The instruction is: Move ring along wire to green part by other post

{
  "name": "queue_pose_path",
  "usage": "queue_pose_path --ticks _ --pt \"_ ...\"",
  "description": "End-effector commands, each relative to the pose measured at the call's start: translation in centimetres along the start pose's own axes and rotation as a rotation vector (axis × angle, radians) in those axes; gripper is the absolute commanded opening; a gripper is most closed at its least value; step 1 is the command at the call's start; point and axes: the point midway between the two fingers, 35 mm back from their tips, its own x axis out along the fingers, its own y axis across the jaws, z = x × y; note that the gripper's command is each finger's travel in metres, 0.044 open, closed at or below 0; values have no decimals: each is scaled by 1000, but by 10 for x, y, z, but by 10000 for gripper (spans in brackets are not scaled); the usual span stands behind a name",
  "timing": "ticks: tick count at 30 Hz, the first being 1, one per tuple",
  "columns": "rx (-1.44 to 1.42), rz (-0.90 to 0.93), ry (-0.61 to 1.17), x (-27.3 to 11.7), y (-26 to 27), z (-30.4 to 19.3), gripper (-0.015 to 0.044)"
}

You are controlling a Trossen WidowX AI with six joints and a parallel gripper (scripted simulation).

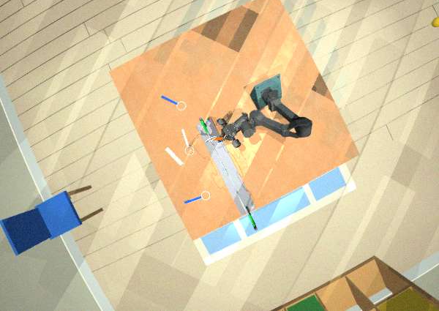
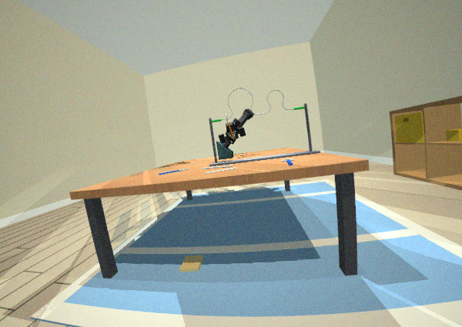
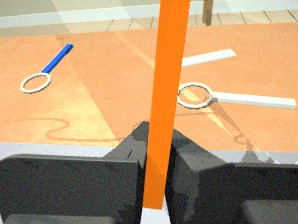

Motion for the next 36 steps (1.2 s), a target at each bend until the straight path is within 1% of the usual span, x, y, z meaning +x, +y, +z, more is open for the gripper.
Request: queue_pose_path --ticks 1,14,36 --pt "-56 -25 9 -2 -13 0 -150" --pt "-119 -54 16 -6 -34 3 -150" --pt "-130 -60 17 -11 -57 6 -150"
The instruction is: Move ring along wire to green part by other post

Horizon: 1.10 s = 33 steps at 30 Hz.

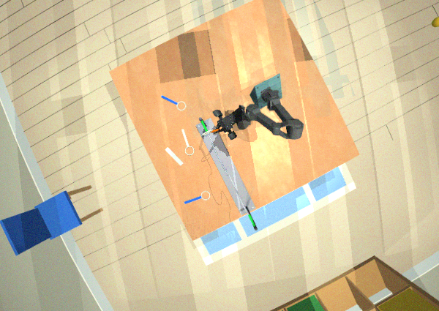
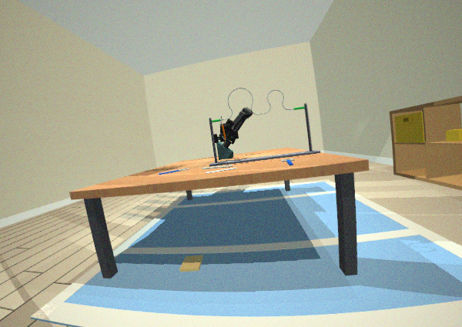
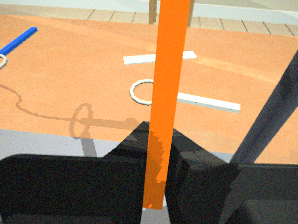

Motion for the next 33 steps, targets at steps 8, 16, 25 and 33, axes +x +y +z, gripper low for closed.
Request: queue_pose_path --ticks 8,16,25,33 --pt "-7 0 -2 -2 -12 1 -150" --pt "-7 0 -2 -2 -18 0 -150" --pt "-7 0 -2 2 -19 -11 -150" --pt "-7 0 -2 5 -19 -18 -150"
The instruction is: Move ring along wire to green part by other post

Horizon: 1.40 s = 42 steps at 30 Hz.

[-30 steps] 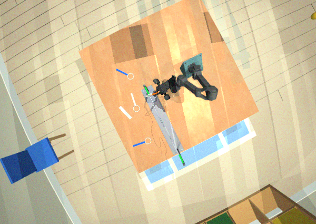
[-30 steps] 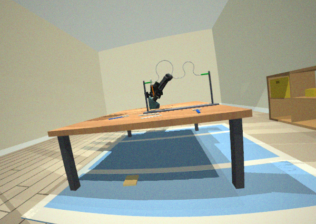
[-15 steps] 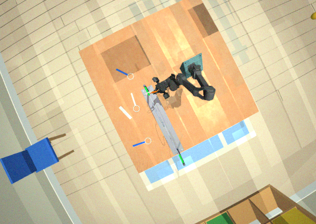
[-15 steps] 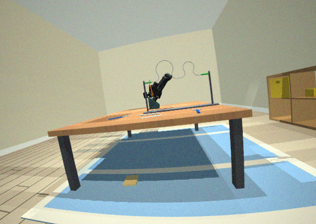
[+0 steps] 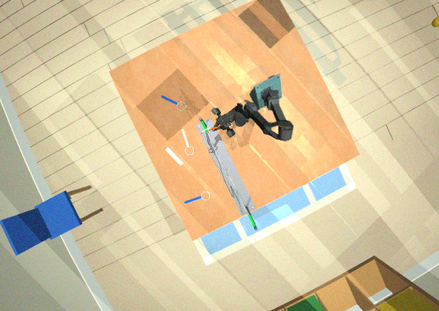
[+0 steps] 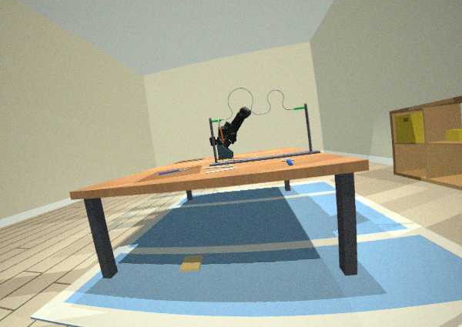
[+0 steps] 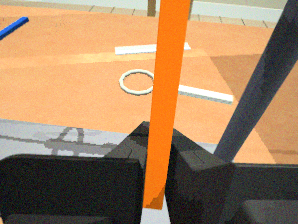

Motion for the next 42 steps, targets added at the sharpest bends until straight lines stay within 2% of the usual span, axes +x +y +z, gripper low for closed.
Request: queue_pose_path --ticks 1,22,34,42 --pt "6 -4 -5 0 -1 -1 -150" --pt "6 -4 -5 0 -1 -1 -150" --pt "0 -3 -4 -2 -1 -1 160" --pt "4 -6 -3 -33 -2 0 160"
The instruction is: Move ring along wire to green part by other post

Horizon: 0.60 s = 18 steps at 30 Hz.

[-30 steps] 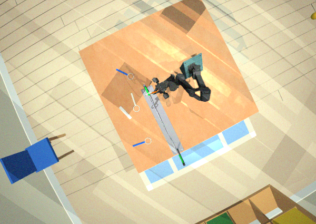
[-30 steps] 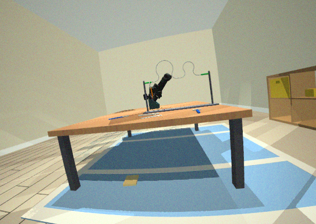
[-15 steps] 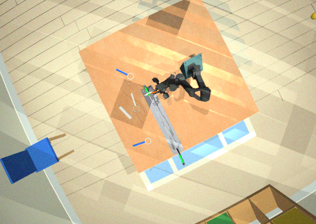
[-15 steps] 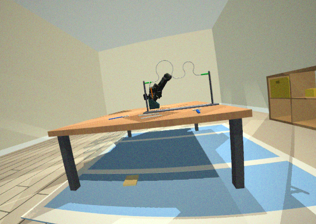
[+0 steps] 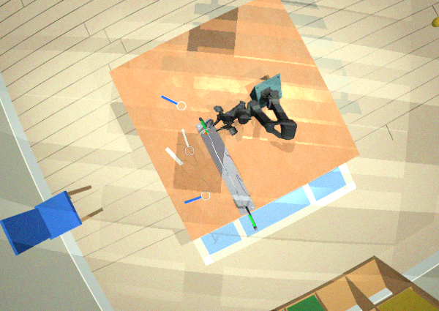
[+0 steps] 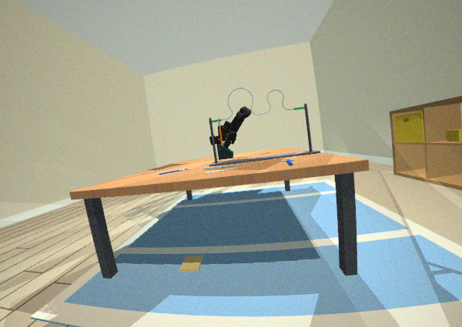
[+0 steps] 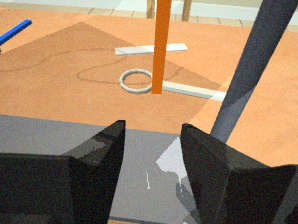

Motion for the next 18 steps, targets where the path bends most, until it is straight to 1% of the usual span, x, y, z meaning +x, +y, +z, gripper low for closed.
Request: queue_pose_path --ticks 1,5,18 --pt "-1 -2 2 -19 0 -1 160" --pt "0 -3 2 -31 0 -2 160" --pt "0 -3 2 -31 0 -2 160"
